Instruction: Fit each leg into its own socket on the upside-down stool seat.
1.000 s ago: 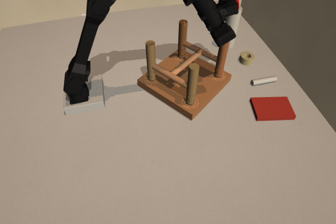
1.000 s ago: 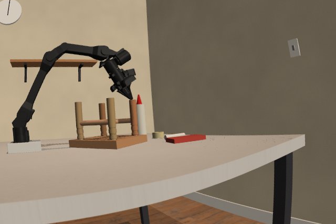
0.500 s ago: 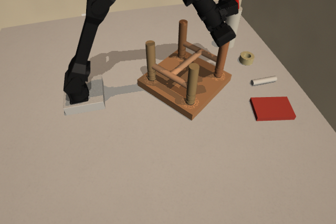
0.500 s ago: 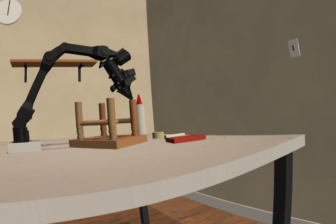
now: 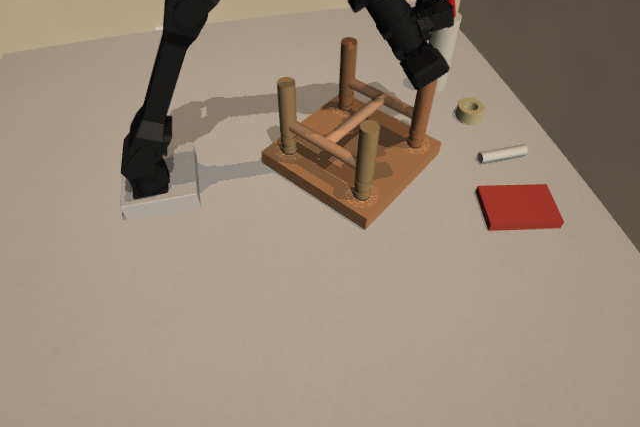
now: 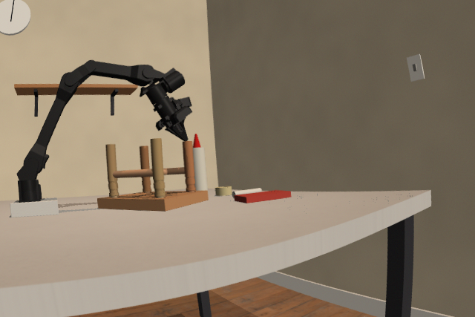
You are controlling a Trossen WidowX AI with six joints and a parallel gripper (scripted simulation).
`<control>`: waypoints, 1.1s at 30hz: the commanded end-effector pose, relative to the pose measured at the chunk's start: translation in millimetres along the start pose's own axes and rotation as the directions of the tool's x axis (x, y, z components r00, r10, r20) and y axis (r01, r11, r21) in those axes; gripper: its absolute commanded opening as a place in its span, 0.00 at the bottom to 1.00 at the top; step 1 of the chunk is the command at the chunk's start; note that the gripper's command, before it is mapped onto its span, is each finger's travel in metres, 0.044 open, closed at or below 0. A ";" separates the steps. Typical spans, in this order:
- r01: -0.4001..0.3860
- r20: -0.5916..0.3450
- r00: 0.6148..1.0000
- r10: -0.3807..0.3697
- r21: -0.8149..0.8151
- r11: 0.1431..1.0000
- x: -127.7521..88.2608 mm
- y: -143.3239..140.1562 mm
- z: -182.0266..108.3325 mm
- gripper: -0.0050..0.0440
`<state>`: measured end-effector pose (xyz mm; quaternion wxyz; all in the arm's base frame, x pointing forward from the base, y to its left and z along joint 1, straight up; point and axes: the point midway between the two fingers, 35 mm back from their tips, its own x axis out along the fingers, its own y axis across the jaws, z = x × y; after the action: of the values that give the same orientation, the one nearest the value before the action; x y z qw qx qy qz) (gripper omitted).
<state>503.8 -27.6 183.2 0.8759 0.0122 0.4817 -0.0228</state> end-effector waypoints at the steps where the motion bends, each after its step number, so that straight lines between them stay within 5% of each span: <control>1: -0.002 -0.049 0.999 0.002 0.003 1.000 17.8 0.4 -13.9 0.10; 33: -0.002 -0.049 0.999 0.002 0.003 1.000 20.9 0.4 -15.9 0.10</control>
<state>503.9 -27.6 183.1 0.8780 0.0121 0.4780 -0.0229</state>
